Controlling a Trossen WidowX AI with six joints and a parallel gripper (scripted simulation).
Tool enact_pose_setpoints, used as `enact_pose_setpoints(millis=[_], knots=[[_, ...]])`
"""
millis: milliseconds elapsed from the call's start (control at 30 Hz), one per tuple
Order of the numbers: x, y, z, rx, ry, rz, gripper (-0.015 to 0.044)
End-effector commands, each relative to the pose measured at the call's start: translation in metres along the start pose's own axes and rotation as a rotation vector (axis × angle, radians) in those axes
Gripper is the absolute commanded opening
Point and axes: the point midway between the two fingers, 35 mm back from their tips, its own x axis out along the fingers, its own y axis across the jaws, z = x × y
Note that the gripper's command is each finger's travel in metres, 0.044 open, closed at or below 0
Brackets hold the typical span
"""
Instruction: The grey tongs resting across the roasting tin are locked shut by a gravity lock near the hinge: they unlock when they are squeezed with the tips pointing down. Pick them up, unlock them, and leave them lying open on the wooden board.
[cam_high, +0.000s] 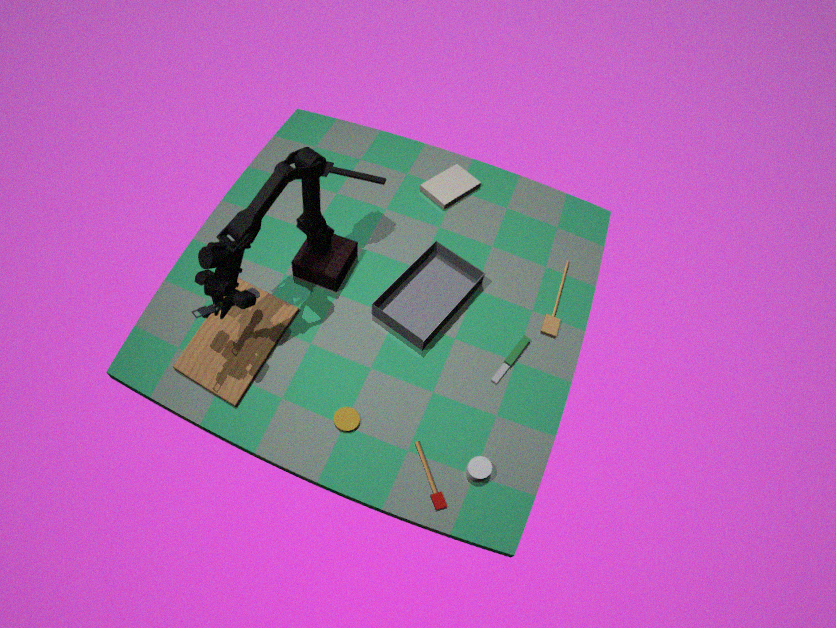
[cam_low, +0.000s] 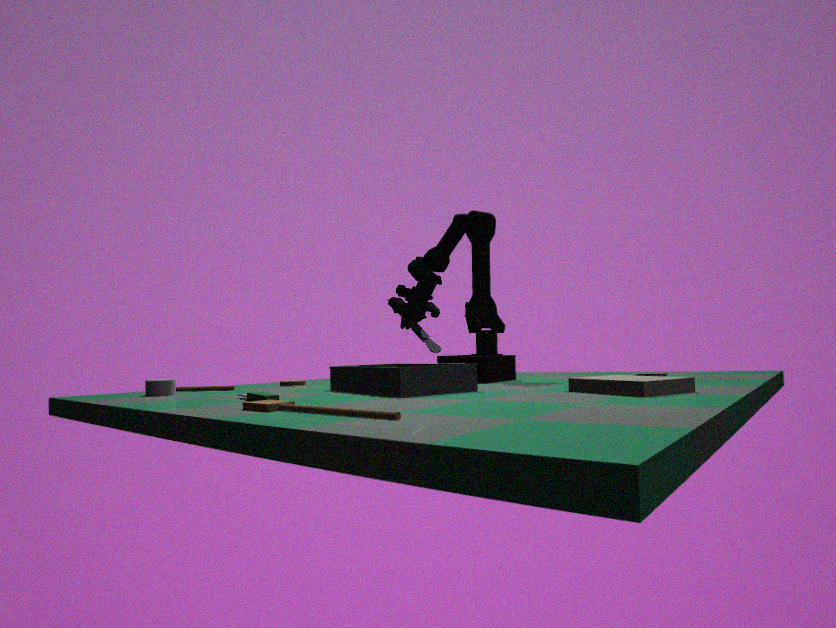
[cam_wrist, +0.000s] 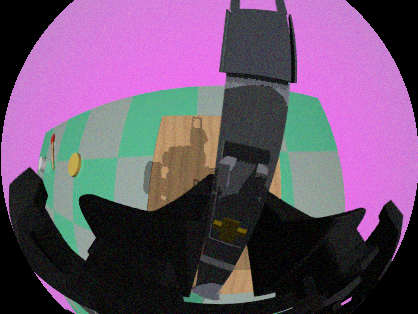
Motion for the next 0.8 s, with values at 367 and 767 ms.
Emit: enact_pose_setpoints(millis=[367,767], knots=[[0.019,0.000,-0.009,-0.014,0.256,-0.015,-0.0150],[0.029,0.002,-0.021,-0.035,0.466,-0.026,-0.0150]])
